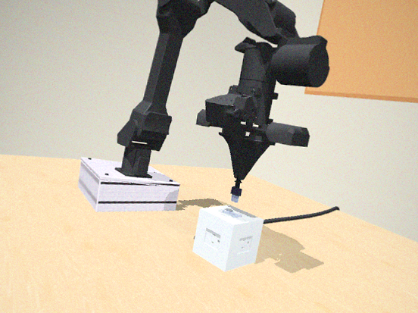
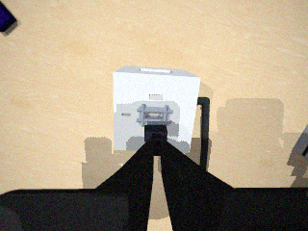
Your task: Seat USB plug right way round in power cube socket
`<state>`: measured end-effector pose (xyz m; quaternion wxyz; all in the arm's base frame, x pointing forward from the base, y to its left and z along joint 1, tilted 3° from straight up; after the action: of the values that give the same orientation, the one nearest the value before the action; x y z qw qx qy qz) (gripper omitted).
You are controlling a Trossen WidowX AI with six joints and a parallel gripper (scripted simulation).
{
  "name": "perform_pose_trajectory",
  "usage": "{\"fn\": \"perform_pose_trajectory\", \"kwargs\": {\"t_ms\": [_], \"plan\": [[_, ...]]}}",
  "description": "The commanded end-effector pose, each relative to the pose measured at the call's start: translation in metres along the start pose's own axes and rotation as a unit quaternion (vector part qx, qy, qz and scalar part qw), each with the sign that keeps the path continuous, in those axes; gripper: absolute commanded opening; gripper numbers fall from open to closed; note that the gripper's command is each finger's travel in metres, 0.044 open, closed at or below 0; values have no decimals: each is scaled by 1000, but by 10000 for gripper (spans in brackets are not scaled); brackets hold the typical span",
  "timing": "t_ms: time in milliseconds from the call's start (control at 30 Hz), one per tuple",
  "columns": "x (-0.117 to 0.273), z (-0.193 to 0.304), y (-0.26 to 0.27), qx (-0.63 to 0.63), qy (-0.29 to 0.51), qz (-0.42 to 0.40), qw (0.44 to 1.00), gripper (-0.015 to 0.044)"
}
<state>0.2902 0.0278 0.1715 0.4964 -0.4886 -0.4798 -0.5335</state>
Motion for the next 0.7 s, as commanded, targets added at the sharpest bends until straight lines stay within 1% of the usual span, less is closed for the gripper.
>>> {"fn": "perform_pose_trajectory", "kwargs": {"t_ms": [0, 667], "plan": [[-1, 0, 0, -1, 0, 0, 1000, 0], [-3, 0, 0, -5, 0, 0, 1000, 0]]}}
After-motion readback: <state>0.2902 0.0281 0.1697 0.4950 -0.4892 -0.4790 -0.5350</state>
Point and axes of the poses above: the point midway between the two fingers, 35 mm back from their tips, its own x axis back along the fingers, its own y axis across the jaws, z = x × y, the point moved 6 cm from there along x, back along the fingers, and after that the axes turned 11 degrees about -x, right-handed, at the moved point
